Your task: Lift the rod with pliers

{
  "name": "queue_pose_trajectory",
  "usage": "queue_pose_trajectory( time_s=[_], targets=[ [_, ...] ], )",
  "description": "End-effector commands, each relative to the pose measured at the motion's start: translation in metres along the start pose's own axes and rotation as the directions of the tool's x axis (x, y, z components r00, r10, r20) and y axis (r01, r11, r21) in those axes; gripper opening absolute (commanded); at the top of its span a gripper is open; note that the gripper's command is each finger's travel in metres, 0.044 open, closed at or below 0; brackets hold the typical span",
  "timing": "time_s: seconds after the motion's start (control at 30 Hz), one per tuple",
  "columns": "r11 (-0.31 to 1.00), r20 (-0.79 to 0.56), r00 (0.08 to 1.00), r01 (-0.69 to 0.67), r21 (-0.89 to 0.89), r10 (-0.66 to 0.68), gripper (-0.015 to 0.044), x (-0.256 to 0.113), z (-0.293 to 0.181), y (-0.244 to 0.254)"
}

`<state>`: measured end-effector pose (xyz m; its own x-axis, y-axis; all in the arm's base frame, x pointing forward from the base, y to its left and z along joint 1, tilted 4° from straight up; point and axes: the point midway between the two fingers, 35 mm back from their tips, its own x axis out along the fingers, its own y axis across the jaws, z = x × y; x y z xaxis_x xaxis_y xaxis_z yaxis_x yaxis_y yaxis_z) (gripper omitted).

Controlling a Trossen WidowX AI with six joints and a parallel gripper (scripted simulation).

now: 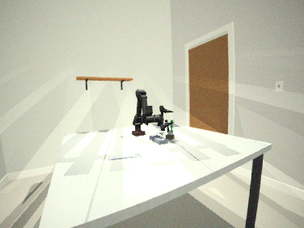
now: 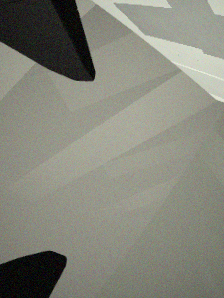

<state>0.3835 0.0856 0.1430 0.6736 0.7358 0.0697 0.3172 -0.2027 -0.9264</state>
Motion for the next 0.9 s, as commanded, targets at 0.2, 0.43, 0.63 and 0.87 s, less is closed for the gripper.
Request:
queue_pose_trajectory(
  time_s=[0.2, 0.43, 0.63, 0.87],
  targets=[
    [1.0, 0.0, 1.0, 0.001, -0.001, -0.001, 0.044, 0.01, -0.035, -0.064],
    [1.0, 0.0, 1.0, 0.001, -0.001, -0.001, 0.044, 0.009, -0.045, -0.098],
    [0.969, -0.102, 0.994, -0.008, 0.246, 0.034, 0.044, 0.004, -0.054, -0.111],
    [0.596, -0.378, 0.916, 0.228, 0.77, 0.138, 0.044, -0.025, -0.072, -0.143]
  ],
)
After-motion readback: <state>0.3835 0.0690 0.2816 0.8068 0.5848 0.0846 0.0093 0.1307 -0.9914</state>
